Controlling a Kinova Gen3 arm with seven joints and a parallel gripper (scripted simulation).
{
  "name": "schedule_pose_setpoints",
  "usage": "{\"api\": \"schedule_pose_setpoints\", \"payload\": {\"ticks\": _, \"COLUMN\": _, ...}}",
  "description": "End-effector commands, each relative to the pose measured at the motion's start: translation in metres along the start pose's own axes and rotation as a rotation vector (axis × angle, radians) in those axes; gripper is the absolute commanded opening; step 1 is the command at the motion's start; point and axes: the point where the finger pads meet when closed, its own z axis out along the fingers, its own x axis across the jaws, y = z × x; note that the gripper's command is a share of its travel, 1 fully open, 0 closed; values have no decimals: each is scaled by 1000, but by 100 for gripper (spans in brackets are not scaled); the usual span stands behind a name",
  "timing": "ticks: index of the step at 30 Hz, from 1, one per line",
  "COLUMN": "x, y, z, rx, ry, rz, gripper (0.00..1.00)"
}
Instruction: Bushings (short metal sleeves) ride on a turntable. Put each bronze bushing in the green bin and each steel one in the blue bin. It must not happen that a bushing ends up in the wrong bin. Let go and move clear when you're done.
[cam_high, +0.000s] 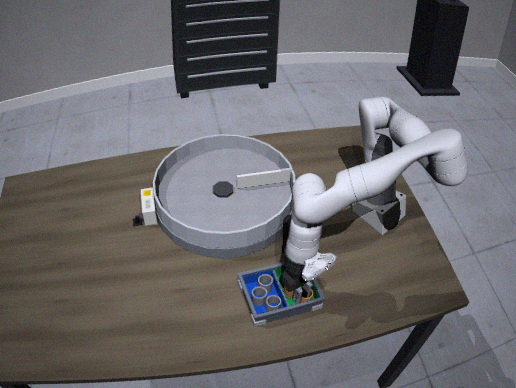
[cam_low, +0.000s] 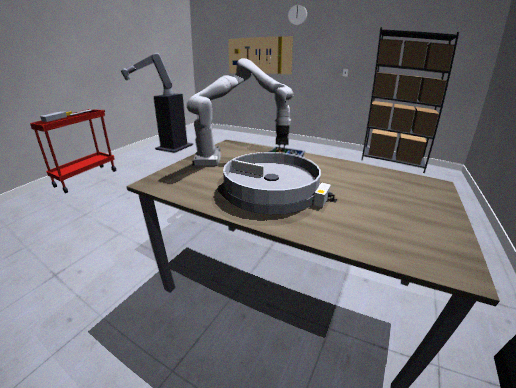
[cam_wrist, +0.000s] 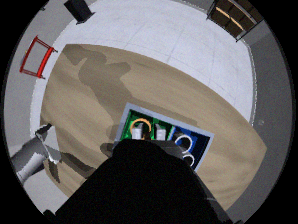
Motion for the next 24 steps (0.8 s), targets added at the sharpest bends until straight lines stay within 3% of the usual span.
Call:
{"api": "schedule_pose_setpoints", "payload": {"ticks": 1, "x": -1, "y": -1, "z": -4, "rx": 2, "ry": 3, "rz": -1, "gripper": 47}}
{"api": "schedule_pose_setpoints", "payload": {"ticks": 24, "x": -1, "y": -1, "z": -10, "rx": 2, "ry": 3, "rz": -1, "gripper": 47}}
